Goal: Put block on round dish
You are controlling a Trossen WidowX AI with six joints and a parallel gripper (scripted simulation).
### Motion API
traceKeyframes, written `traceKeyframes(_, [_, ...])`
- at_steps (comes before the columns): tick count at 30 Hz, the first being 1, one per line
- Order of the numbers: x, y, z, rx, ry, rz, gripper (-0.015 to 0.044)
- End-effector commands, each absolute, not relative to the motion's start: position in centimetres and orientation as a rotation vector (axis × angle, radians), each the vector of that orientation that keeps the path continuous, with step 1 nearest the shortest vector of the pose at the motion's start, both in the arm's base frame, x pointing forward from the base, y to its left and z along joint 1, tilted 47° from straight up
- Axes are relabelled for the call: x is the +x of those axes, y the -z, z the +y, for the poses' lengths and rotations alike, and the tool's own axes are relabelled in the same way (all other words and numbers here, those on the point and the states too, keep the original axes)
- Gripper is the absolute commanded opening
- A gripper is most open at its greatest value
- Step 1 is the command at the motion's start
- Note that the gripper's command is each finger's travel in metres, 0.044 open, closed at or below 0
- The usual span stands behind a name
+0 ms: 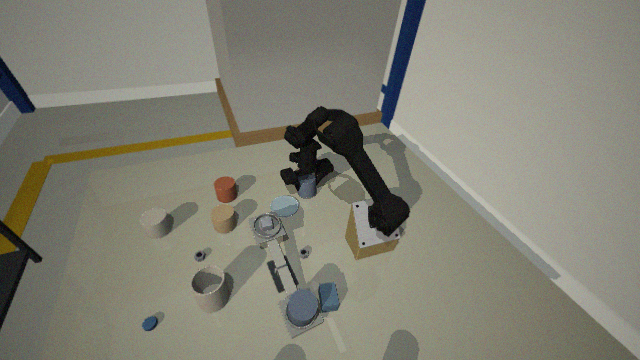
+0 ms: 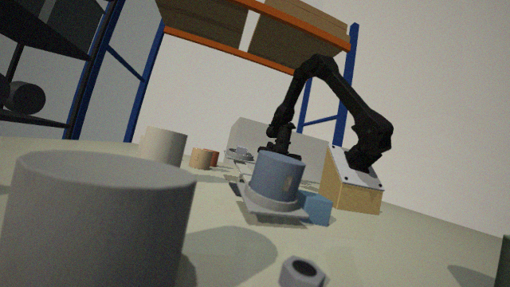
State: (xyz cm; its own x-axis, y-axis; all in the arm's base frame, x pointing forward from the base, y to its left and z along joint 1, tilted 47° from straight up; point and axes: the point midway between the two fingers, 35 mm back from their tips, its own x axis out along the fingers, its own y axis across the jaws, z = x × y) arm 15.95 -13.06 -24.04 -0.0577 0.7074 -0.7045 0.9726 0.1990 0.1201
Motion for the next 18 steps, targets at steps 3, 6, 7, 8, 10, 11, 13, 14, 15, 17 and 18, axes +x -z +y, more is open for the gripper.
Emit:
traceKeyframes(3, [16.0, 24.0, -13.1, 1.568, 0.521, 1.826, 0.0341])
traceKeyframes(6, [16.0, 23.9, -13.3, 1.568, 0.521, 1.826, 0.042])
traceKeyframes(7, [16.1, 23.5, -13.7, 1.569, 0.521, 1.827, 0.044])
traceKeyframes(8, [16.1, 22.7, -14.5, 1.571, 0.522, 1.827, 0.044])
traceKeyframes(10, [16.2, 20.9, -16.3, 1.574, 0.524, 1.828, 0.044])
traceKeyframes(11, [16.2, 20.5, -16.7, 1.575, 0.524, 1.829, 0.044])
traceKeyframes(13, [16.2, 20.3, -16.9, 1.576, 0.524, 1.829, 0.044])
traceKeyframes(14, [16.2, 20.3, -16.9, 1.576, 0.524, 1.829, 0.044])
traceKeyframes(15, [16.2, 20.3, -16.9, 1.576, 0.524, 1.829, 0.044])
traceKeyframes(17, [16.2, 20.3, -16.8, 1.572, 0.523, 1.83, 0.0414])
traceKeyframes(18, [16.3, 20.2, -16.8, 1.56, 0.522, 1.834, 0.0387])
